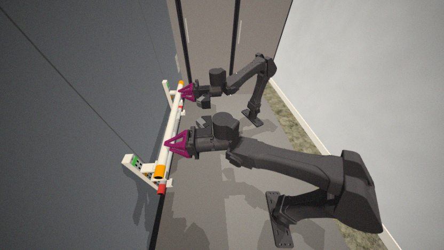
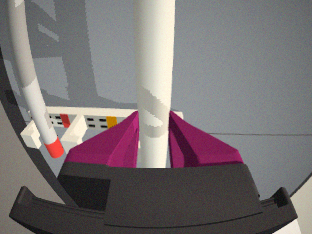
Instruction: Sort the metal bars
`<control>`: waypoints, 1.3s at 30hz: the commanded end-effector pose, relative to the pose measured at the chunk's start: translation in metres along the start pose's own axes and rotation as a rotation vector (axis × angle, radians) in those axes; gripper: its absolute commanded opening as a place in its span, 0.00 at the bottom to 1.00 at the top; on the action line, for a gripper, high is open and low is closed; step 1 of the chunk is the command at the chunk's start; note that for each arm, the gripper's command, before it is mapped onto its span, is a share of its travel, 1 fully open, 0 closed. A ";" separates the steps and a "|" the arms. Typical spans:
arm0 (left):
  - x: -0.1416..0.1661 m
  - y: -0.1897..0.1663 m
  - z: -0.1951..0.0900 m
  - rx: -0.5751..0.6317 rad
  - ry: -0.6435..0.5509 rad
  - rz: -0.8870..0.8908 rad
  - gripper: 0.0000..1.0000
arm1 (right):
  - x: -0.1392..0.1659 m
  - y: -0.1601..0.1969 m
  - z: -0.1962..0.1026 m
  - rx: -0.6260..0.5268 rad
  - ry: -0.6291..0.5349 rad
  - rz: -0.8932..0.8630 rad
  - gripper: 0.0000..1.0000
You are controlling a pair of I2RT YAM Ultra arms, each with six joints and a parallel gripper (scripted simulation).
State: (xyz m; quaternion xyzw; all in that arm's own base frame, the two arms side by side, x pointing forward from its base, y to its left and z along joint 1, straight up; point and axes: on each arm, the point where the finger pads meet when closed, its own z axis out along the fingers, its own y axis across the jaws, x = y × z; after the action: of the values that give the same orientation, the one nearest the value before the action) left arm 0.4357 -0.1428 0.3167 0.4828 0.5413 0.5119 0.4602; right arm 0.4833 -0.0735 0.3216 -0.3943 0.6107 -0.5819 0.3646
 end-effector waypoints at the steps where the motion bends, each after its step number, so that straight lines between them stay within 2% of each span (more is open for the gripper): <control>1: 0.002 0.014 -0.005 -0.053 0.003 0.004 0.00 | 0.004 -0.016 -0.008 0.059 0.011 0.015 0.00; 22: 0.003 -0.022 -0.003 -0.050 0.003 0.003 0.00 | 0.003 0.021 -0.006 0.057 0.010 0.012 0.00; 39: 0.002 -0.034 -0.003 -0.046 0.002 0.004 0.00 | 0.003 0.034 -0.005 0.049 0.010 0.014 0.00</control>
State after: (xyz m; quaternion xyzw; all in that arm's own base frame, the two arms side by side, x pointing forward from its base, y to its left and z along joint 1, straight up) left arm 0.4319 -0.1425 0.2626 0.4940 0.5419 0.5061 0.4540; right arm 0.4749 -0.0689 0.2646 -0.4032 0.6194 -0.5692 0.3604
